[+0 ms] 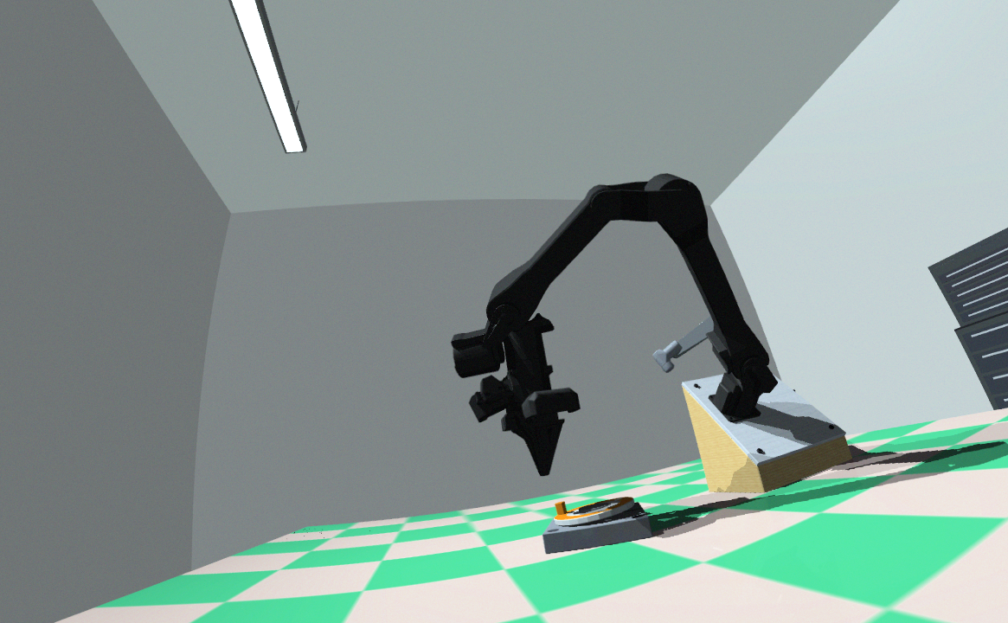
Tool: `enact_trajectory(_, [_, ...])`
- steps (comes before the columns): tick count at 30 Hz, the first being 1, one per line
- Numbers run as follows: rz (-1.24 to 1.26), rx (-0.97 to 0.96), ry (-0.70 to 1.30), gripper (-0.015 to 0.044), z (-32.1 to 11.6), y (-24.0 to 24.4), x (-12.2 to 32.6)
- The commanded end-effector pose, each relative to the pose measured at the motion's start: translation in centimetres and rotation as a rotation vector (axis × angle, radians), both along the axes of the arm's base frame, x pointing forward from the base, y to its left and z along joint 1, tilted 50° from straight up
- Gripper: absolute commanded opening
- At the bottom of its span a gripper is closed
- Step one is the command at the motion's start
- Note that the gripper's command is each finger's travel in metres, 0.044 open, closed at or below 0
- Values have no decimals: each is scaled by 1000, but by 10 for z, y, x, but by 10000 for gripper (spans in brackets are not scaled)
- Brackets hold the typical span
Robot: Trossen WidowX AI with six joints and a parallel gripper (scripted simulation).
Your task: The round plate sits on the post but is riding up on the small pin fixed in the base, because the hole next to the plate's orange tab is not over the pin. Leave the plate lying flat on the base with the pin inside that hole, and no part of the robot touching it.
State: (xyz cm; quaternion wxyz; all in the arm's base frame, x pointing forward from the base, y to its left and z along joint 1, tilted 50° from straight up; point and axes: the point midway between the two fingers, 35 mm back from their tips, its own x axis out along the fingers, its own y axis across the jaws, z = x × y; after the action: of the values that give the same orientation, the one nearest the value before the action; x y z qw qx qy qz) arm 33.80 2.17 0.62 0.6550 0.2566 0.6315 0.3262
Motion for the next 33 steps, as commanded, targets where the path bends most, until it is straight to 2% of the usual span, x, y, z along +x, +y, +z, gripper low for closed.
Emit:
enact_trajectory(1, [-2, 9, 19, 0, -12, 13, -4])
enact_trajectory(8, [-2, 11, 20, 0, -31, 37, -5])
enact_trajectory(33, [-2, 11, 20, 0, -44, 25, -18])
